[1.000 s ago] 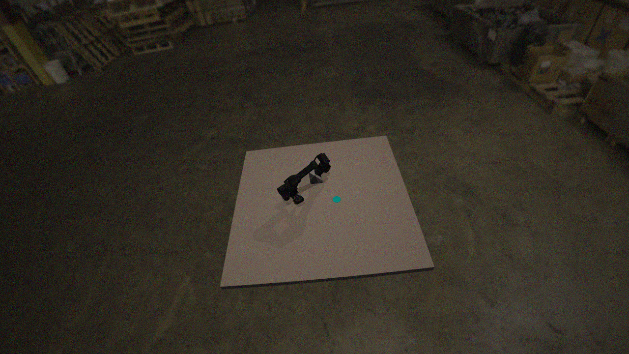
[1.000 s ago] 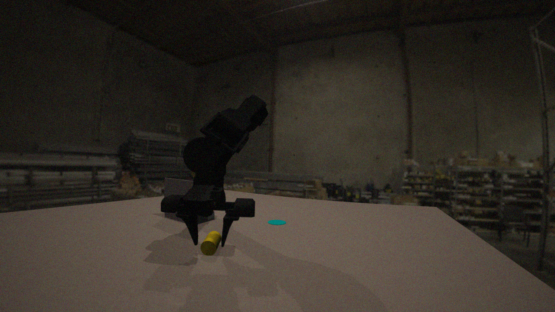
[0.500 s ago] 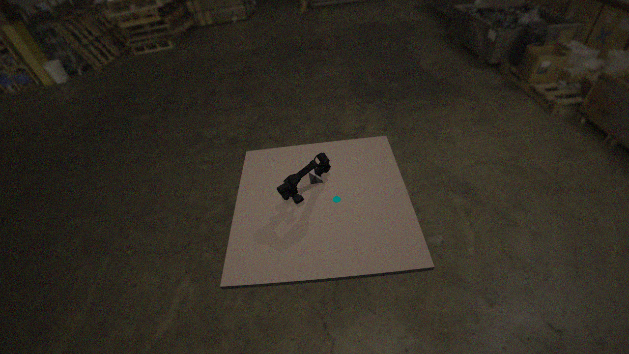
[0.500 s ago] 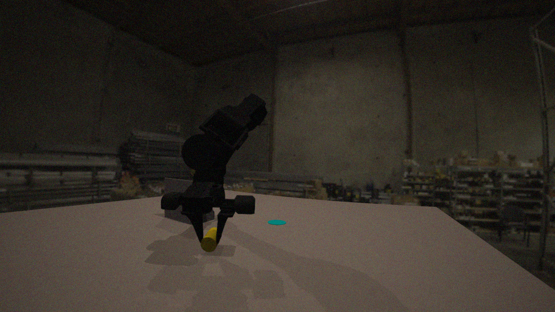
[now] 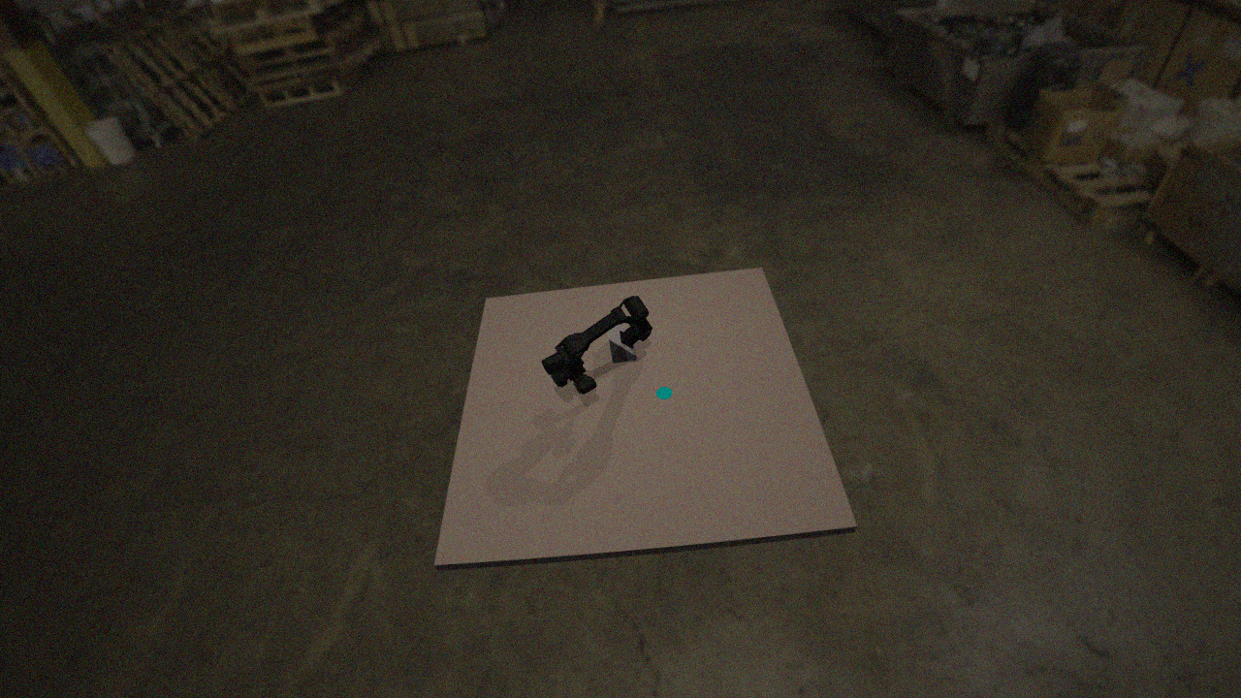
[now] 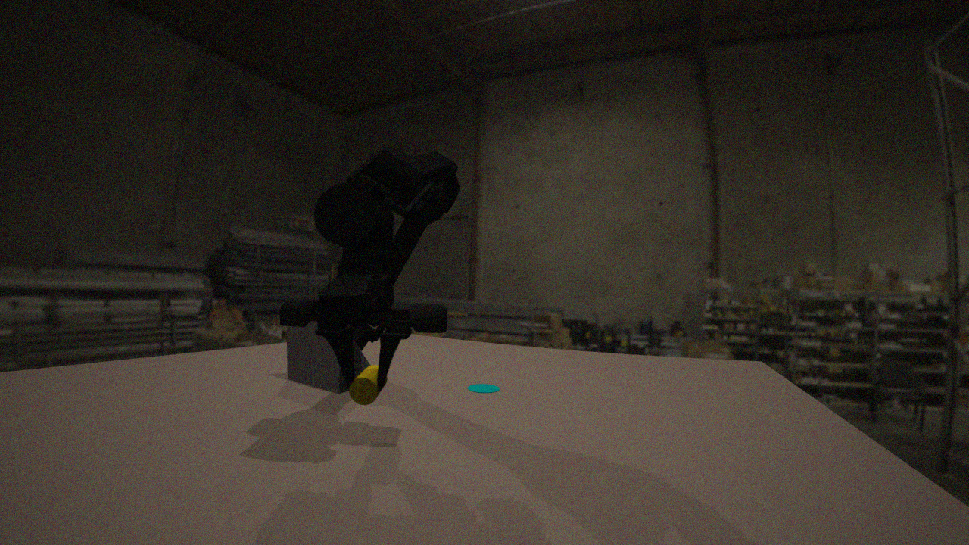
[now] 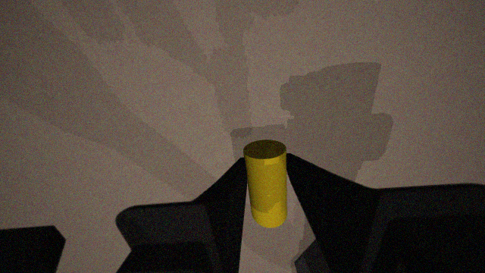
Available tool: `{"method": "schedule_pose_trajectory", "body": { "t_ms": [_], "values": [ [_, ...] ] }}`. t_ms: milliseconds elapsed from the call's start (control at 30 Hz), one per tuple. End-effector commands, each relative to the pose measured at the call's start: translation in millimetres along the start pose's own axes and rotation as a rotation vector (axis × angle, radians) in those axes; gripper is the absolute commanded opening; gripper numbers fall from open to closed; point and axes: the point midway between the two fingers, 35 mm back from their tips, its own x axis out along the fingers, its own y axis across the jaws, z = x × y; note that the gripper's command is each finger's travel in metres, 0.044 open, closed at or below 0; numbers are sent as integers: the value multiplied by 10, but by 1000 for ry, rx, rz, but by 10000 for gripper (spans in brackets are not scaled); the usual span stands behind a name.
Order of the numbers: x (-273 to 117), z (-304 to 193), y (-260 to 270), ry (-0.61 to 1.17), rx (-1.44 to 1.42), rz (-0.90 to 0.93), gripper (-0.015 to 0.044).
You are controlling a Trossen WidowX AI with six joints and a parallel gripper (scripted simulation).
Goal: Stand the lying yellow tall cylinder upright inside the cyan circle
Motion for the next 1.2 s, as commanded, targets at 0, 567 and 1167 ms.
{"method": "schedule_pose_trajectory", "body": {
  "t_ms": [0,567,1167],
  "values": [
    [-164,9,6,-12,-8,-2,105],
    [-576,-56,3,-12,-11,-2,105],
    [-733,-413,449,-36,-95,-3,105]
  ]
}}
